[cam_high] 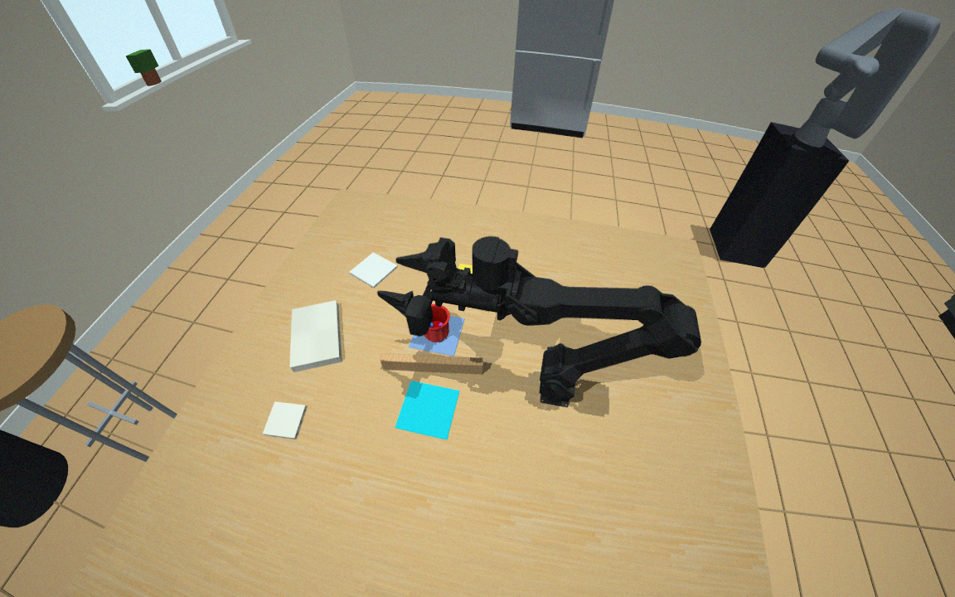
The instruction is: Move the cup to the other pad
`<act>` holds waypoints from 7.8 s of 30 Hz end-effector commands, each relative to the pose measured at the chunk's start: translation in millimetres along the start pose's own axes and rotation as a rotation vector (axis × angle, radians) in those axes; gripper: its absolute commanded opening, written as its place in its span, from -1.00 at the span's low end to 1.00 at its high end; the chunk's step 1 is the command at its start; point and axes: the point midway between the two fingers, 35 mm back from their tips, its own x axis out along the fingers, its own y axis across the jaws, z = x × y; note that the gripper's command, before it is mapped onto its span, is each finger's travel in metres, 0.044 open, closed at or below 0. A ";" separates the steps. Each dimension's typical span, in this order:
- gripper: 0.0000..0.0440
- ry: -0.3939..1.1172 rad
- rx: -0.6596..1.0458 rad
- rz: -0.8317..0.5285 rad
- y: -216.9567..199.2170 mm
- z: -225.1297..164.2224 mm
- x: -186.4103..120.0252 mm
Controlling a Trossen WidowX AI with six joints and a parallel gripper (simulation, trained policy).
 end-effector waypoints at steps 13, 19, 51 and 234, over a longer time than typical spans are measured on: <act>-0.67 0.139 0.026 -0.022 2.8 -16.0 4.8; -0.68 0.224 0.044 -0.009 9.2 -22.9 9.6; -0.57 0.721 0.108 -0.024 30.6 -59.8 23.0; -0.85 1.346 -0.755 0.610 117.7 -245.0 -47.1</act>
